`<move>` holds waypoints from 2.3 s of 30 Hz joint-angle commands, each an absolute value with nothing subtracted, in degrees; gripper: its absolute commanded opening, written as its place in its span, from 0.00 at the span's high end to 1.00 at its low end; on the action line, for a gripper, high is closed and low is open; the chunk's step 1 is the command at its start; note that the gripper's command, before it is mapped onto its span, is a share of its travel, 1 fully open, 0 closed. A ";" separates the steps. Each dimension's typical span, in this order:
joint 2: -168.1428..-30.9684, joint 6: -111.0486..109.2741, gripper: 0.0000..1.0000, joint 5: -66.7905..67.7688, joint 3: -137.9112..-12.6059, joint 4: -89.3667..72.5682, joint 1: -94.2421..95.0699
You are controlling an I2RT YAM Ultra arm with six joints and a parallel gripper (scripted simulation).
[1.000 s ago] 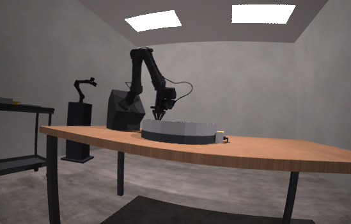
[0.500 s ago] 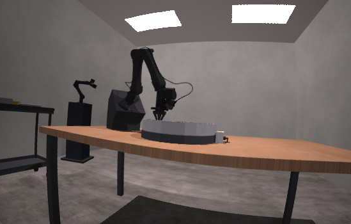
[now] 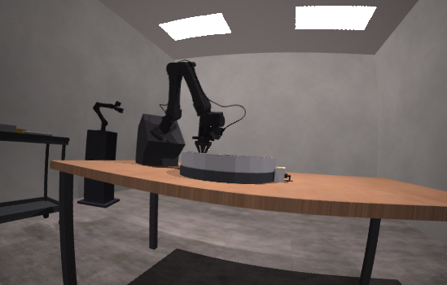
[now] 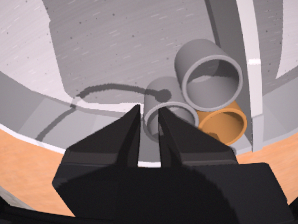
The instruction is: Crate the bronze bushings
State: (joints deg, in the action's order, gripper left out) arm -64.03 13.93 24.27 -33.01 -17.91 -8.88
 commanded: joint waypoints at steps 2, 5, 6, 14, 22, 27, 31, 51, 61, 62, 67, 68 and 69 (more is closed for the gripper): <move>-62.54 13.63 0.85 23.92 -32.28 -16.91 -8.67; -62.54 13.63 0.85 23.92 -32.28 -16.91 -8.67; -62.54 13.63 0.85 23.92 -32.28 -16.91 -8.67; -62.54 13.63 1.00 24.03 -32.28 -16.91 -8.67; -62.52 13.68 1.00 24.67 -33.01 -17.20 -8.81; -62.52 13.68 1.00 24.67 -33.01 -17.20 -8.81; -62.52 13.68 1.00 24.67 -33.01 -17.20 -8.81; -62.52 13.68 1.00 24.67 -33.01 -17.20 -8.81; -62.20 14.19 1.00 24.75 -33.73 -18.76 -8.07; -61.91 14.50 1.00 24.82 -34.33 -19.12 -7.94; -59.04 15.78 1.00 25.79 -35.13 -23.16 -6.34; -58.22 16.18 1.00 26.10 -35.38 -24.36 -5.84; -57.37 16.62 1.00 26.44 -35.69 -25.67 -5.29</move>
State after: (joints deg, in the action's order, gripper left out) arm -60.51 15.11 24.73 -33.28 -21.58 -7.05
